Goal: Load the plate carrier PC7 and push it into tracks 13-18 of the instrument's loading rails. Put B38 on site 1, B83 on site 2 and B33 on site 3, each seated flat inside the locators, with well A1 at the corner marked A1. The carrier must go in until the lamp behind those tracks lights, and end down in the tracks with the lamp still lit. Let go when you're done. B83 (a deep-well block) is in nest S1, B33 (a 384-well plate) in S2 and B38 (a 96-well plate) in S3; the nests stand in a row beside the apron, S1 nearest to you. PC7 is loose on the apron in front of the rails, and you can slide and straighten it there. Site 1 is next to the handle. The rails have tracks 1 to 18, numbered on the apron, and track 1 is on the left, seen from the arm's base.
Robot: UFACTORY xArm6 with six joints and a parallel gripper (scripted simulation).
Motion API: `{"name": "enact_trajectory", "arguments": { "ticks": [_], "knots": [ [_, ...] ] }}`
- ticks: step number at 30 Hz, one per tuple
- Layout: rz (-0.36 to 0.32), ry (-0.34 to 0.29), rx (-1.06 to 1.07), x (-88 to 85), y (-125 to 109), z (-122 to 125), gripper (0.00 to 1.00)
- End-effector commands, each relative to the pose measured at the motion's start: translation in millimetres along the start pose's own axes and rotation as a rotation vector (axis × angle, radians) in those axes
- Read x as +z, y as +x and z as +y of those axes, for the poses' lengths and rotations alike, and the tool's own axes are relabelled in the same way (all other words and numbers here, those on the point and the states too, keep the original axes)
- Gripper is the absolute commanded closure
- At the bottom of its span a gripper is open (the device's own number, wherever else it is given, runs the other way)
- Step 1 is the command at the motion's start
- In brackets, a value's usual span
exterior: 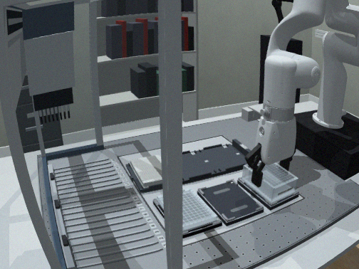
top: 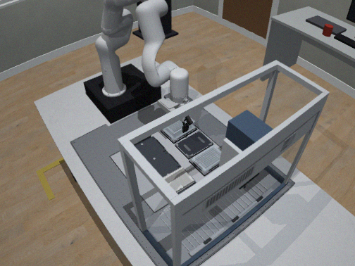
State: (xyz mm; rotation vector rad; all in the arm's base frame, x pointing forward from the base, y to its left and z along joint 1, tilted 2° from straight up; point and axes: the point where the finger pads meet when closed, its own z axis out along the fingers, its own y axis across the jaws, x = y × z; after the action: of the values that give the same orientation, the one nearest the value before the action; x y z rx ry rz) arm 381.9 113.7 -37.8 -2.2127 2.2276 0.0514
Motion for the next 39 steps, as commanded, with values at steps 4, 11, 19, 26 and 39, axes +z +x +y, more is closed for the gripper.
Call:
{"name": "enact_trajectory", "arguments": {
  "ticks": [4,11,19,26,39],
  "knots": [
    [-0.001,0.004,0.0,-1.3,-0.5,-1.7,1.0],
    [-0.001,0.004,0.0,-1.3,-0.5,-1.7,1.0],
    [-0.001,0.004,0.0,-1.3,-0.5,-1.7,1.0],
    [-0.001,0.004,0.0,-1.3,-0.5,-1.7,1.0],
    [-0.001,0.004,0.0,-6.0,-0.5,-1.8,1.0]
  ]
}}
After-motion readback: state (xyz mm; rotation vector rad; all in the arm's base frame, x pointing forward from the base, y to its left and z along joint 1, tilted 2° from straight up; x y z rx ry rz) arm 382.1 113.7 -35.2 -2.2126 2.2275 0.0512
